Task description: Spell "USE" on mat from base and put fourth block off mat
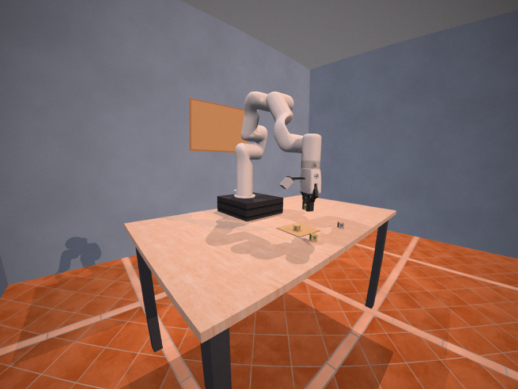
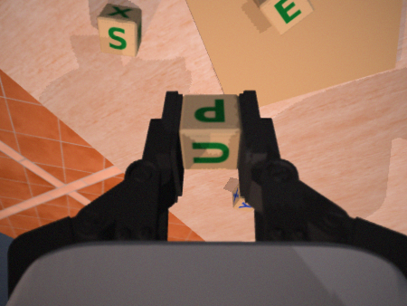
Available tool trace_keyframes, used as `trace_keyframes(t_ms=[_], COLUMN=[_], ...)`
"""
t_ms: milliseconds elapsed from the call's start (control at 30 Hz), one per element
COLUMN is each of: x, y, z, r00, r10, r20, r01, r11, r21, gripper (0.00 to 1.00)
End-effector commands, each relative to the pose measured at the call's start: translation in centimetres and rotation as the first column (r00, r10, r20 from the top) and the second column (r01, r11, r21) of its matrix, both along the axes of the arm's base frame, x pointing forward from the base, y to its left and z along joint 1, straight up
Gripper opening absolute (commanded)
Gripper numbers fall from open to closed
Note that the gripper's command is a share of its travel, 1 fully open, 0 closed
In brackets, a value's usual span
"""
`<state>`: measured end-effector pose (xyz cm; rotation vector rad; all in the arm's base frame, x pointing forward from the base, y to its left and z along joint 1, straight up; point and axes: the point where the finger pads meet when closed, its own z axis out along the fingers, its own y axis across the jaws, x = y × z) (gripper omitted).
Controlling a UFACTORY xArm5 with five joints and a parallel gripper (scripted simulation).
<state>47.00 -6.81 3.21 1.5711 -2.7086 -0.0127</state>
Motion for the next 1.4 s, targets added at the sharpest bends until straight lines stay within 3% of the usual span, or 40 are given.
trace_keyframes(t_ms=[0, 367, 1100, 1367], x=[-1.5, -5.3, -5.3, -5.3], y=[2.4, 6.6, 6.7, 6.8], z=[0.3, 0.1, -0.4, -3.3], r00=[0.990, 0.915, 0.913, 0.913], r10=[0.139, 0.403, 0.408, 0.408], r20=[0.011, 0.011, 0.011, 0.011], r01=[-0.139, -0.403, -0.408, -0.408], r11=[0.990, 0.915, 0.913, 0.913], r21=[-0.001, -0.001, -0.001, -0.001], gripper=[0.21, 0.21, 0.21, 0.21])
